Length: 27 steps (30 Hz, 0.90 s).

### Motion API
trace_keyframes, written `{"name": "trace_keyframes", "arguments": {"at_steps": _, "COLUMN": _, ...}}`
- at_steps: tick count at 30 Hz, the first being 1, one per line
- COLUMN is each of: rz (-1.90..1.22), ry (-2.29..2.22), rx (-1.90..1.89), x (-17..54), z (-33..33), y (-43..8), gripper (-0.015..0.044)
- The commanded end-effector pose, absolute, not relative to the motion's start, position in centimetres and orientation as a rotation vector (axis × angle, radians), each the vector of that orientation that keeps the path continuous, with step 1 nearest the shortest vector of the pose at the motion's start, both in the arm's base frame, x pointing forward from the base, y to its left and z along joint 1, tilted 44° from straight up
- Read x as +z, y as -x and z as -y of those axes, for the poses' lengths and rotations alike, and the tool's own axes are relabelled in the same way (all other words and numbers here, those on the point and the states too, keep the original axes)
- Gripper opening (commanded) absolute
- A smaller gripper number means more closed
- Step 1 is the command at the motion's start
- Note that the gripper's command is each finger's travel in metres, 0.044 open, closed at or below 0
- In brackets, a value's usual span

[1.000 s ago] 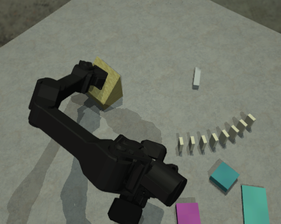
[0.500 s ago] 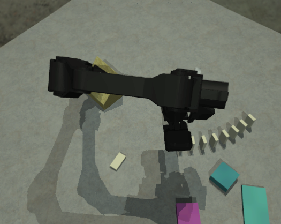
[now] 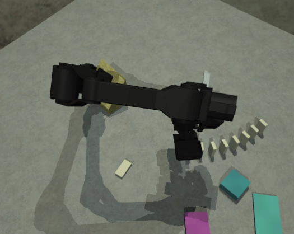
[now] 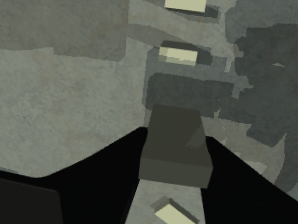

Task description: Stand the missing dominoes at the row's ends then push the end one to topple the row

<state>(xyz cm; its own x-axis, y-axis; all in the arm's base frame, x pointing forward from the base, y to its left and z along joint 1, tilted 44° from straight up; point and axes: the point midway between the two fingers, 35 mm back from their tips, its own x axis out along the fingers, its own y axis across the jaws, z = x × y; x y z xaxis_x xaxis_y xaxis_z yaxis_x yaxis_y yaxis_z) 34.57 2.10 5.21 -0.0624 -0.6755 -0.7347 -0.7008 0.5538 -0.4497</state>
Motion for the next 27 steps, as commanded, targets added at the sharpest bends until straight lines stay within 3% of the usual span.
{"name": "trace_keyframes", "arguments": {"at_steps": 1, "rz": -1.766, "ry": 1.152, "rx": 0.03, "x": 4.0, "z": -0.9, "y": -34.5, "gripper": 0.0107}}
{"name": "trace_keyframes", "arguments": {"at_steps": 15, "rz": -1.769, "ry": 1.157, "rx": 0.022, "x": -0.5, "z": 3.8, "y": -33.4, "gripper": 0.0107}}
{"name": "trace_keyframes", "arguments": {"at_steps": 27, "rz": -1.77, "ry": 1.157, "rx": 0.021, "x": -0.7, "z": 4.0, "y": -33.3, "gripper": 0.0107}}
